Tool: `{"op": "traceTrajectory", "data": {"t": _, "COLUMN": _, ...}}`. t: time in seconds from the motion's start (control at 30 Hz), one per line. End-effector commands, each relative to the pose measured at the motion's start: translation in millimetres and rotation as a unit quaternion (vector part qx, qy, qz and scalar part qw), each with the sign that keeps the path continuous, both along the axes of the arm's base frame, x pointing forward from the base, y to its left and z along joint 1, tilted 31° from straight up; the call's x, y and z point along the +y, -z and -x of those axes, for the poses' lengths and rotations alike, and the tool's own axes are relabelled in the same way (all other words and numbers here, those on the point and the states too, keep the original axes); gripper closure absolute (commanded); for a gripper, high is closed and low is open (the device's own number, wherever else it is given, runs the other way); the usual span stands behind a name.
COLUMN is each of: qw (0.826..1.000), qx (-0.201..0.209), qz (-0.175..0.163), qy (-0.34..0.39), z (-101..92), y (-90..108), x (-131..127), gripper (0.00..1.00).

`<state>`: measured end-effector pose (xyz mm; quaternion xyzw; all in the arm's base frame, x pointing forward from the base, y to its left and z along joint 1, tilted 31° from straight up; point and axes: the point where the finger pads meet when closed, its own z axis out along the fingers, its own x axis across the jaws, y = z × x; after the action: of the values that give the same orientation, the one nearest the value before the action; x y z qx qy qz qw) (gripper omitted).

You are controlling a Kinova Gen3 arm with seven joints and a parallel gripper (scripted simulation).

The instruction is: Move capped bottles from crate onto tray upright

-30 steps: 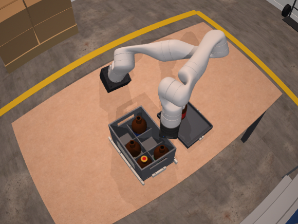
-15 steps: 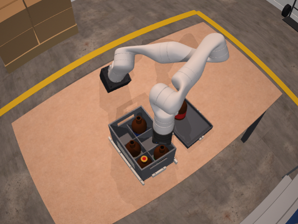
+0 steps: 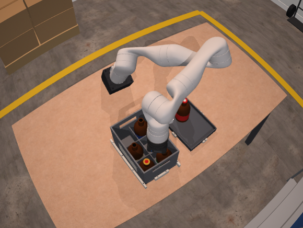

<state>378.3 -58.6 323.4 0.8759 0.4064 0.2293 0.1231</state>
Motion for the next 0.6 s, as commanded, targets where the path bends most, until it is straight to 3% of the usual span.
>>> {"op": "traceTrajectory", "data": {"t": 0.0, "qw": 1.0, "qx": -0.003, "qz": -0.003, "qy": 0.005, "z": -0.4, "y": -2.8, "x": -11.1, "gripper": 0.0}}
{"op": "traceTrajectory", "data": {"t": 0.33, "qw": 1.0, "qx": -0.005, "qz": -0.007, "qy": 0.01, "z": -3.0, "y": -7.1, "x": -44.0, "gripper": 0.0}}
{"op": "traceTrajectory", "data": {"t": 0.57, "qw": 1.0, "qx": -0.003, "qz": -0.004, "qy": 0.005, "z": -4.0, "y": -5.9, "x": -43.4, "gripper": 0.0}}
